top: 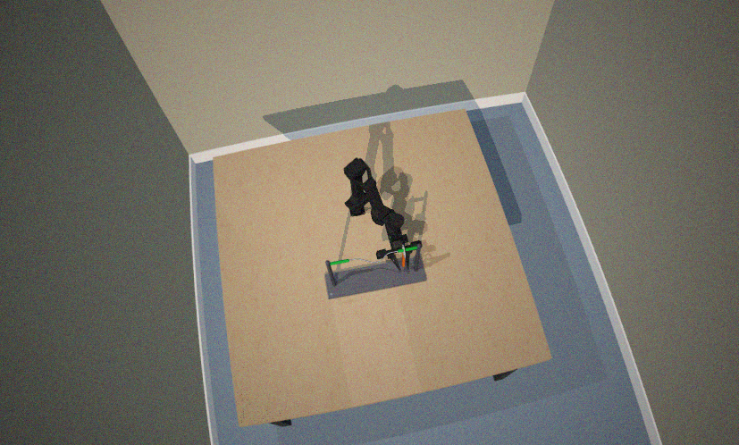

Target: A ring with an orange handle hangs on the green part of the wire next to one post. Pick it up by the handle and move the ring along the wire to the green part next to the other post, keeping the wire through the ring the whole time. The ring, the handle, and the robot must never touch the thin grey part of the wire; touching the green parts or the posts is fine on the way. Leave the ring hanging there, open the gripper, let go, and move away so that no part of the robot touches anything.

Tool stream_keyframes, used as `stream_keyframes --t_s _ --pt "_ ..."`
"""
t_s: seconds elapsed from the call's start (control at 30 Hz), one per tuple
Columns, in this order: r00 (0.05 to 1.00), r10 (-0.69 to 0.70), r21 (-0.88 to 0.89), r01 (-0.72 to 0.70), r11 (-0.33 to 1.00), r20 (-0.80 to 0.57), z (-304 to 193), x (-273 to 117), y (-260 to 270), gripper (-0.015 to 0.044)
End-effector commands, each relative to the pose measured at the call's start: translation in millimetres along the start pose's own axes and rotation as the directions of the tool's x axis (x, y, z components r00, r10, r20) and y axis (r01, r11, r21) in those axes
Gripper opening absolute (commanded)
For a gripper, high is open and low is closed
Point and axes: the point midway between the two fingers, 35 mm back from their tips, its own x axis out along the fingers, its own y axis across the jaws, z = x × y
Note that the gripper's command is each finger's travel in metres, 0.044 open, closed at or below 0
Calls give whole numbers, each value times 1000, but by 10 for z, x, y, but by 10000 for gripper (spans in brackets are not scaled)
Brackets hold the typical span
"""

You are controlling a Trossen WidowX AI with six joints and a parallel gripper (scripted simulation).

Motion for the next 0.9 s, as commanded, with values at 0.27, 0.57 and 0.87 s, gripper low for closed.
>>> stream_keyframes --t_s 0.27,0.57,0.87 --pt "1000 -5 12 5 1000 1 8 -320 -3 160" --pt "1000 -6 14 6 1000 1 -4 -440 -14 160" --pt "1000 -6 14 6 1000 1 -4 -440 -14 160"
